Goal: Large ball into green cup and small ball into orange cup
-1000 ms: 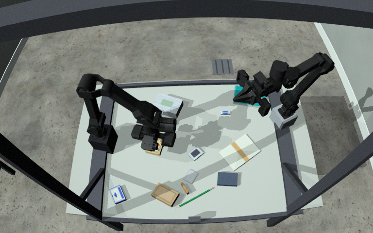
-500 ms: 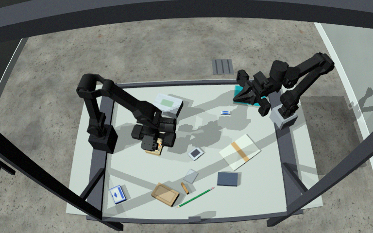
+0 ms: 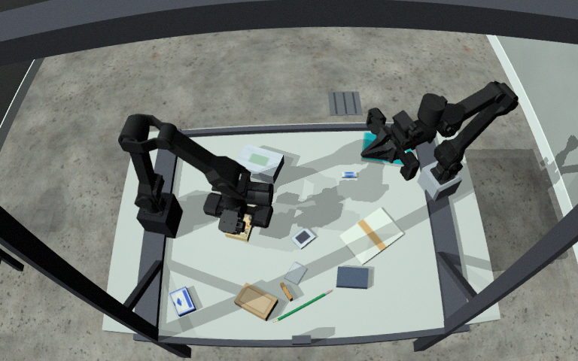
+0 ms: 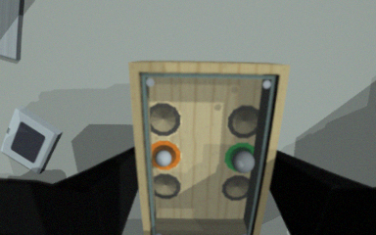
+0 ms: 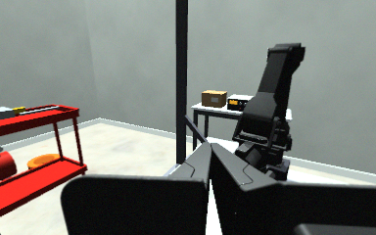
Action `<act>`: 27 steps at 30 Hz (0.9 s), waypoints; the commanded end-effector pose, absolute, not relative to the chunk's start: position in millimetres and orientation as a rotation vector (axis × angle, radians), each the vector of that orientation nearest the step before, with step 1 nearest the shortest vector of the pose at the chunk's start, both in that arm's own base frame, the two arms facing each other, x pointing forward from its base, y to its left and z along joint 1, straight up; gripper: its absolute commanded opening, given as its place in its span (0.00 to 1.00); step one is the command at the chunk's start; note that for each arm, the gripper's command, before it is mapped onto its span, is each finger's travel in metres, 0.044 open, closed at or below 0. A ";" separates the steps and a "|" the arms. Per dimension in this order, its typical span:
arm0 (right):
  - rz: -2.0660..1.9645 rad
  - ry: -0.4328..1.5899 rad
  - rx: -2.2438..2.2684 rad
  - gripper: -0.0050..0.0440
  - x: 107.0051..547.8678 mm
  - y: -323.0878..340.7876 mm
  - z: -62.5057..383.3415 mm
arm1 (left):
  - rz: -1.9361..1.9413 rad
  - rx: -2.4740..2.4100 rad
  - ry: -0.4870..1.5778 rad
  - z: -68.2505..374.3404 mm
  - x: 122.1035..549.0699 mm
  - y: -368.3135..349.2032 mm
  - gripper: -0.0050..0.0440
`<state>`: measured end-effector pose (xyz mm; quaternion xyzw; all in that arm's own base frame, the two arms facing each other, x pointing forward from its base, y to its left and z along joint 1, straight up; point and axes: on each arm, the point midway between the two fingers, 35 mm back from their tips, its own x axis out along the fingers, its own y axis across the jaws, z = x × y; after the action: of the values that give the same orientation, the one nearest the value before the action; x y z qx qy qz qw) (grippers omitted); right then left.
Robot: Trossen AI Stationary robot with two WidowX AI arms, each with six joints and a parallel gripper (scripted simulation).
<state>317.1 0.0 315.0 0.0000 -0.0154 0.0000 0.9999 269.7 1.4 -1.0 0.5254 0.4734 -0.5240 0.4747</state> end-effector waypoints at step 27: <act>0.000 -0.050 0.000 0.00 315.7 0.0 322.9 | -1.274 1.291 1.152 -31.4 271.4 1.0 0.00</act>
<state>317.1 0.0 315.0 0.0000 -0.0154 0.0000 0.9999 271.8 1.5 -26.3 0.5277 0.4714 -0.5216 0.4767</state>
